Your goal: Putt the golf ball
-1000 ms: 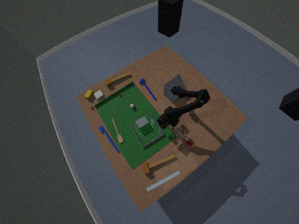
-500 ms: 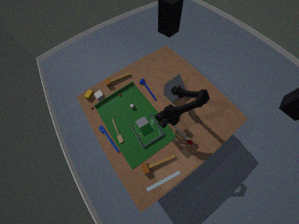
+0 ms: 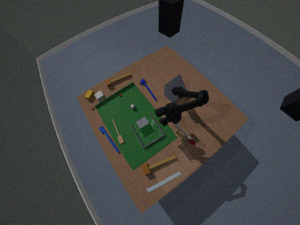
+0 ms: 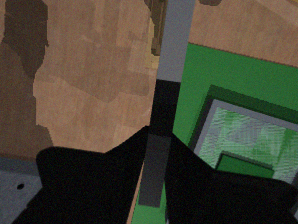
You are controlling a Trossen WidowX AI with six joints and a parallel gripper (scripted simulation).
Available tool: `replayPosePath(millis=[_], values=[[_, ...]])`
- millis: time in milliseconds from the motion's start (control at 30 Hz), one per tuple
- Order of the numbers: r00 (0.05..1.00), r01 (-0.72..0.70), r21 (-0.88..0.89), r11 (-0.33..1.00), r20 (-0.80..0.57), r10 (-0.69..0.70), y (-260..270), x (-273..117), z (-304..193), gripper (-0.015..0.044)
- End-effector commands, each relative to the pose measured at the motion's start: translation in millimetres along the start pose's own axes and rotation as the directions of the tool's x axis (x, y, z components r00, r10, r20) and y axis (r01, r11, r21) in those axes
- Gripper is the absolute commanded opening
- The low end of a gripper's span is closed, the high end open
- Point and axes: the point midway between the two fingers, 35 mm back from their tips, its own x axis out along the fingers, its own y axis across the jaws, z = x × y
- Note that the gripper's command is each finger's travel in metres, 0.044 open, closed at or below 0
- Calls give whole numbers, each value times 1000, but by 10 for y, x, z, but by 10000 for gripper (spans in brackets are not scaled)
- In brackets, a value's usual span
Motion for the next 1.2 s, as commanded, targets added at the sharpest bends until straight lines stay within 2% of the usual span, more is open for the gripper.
replayPosePath(millis=[0,233,500,700,1167], values=[[999,20,96,995,-29,-17,-99,-72,-205,0],[994,74,315,946,-100,-44,-251,-278,-697,0],[983,139,545,827,-176,-49,-282,-521,-1258,0],[971,204,648,734,-232,-65,-234,-700,-1723,0],[959,276,884,377,-280,-43,64,-1039,-2664,0]])
